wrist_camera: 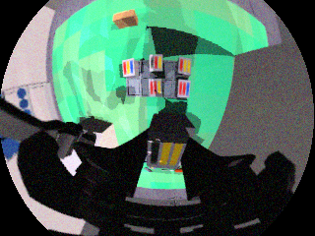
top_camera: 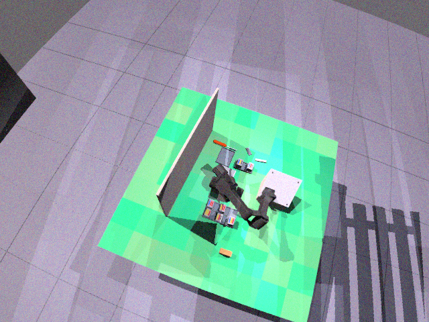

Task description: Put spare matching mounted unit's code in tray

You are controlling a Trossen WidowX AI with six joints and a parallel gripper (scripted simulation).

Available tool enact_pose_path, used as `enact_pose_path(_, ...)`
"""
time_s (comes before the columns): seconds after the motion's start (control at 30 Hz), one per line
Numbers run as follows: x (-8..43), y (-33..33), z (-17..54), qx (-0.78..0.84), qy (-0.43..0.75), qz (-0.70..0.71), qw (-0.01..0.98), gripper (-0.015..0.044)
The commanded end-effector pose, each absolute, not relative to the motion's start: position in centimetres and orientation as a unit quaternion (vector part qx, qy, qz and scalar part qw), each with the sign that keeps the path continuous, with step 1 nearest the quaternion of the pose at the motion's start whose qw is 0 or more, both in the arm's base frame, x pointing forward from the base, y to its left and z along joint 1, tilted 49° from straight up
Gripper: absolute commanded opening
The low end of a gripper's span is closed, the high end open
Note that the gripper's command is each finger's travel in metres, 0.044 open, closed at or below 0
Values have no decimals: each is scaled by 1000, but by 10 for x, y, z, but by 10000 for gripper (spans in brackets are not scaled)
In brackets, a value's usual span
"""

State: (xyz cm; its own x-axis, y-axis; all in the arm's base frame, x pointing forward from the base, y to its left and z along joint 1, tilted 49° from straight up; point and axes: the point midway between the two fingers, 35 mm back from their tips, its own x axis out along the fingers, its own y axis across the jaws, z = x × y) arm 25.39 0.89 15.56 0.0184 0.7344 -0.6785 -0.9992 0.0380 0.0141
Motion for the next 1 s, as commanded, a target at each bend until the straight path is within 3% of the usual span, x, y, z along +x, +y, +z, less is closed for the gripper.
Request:
enact_pose_path(0.0, 268, -4, 147, -252, 268, 646, 669, 0)
enact_pose_path(0.97, 333, -96, 55, -256, 269, 645, 668, 0)
